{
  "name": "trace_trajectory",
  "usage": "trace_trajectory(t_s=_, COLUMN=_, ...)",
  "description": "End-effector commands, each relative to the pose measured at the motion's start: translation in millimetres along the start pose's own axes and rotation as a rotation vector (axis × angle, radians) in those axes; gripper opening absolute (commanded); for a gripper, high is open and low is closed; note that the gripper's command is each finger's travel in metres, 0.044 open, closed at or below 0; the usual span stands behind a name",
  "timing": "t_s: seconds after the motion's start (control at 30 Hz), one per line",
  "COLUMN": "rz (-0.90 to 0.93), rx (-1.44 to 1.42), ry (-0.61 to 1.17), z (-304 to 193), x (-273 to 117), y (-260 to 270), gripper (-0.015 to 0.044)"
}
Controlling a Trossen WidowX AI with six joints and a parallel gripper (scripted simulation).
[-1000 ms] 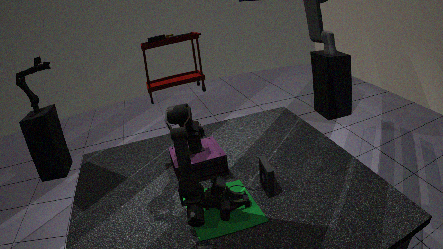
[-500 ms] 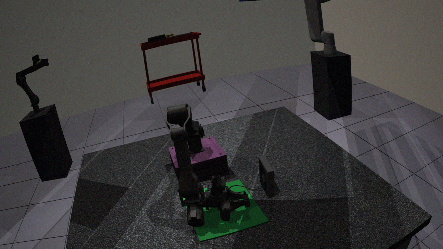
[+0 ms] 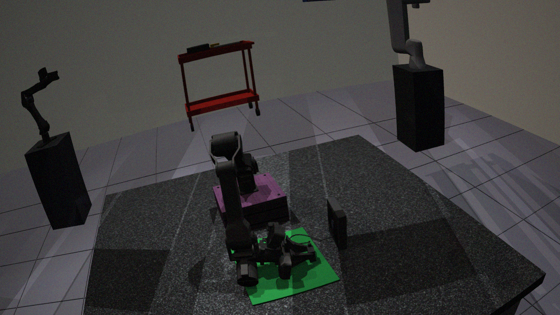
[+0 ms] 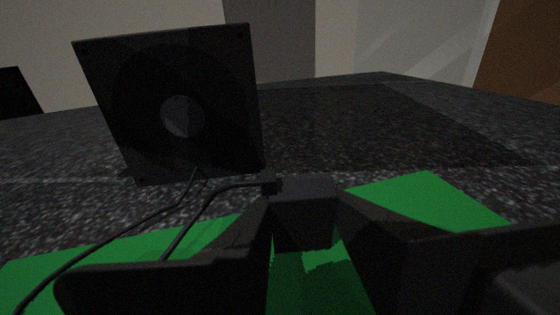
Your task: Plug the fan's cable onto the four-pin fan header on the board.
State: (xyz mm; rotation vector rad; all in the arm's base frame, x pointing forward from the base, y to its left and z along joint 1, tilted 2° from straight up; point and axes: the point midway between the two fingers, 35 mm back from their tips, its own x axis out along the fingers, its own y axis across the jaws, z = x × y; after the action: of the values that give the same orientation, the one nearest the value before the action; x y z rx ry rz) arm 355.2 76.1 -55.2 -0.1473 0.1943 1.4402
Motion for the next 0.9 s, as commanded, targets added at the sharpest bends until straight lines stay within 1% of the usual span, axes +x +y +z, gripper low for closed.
trace_trajectory(t_s=0.0, rz=0.000, rx=0.000, ry=0.000, z=0.4, x=-0.1, y=0.0, gripper=0.0000)
trace_trajectory(t_s=0.37, rz=0.000, rx=0.000, ry=0.000, z=0.4, x=-0.1, y=0.0, gripper=0.0000)
trace_trajectory(t_s=0.63, rz=0.000, rx=0.000, ry=0.000, z=0.0, x=0.0, y=0.0, gripper=0.0205)
trace_trajectory(t_s=0.87, rz=0.000, rx=0.000, ry=0.000, z=0.0, x=0.0, y=0.0, gripper=0.0205)
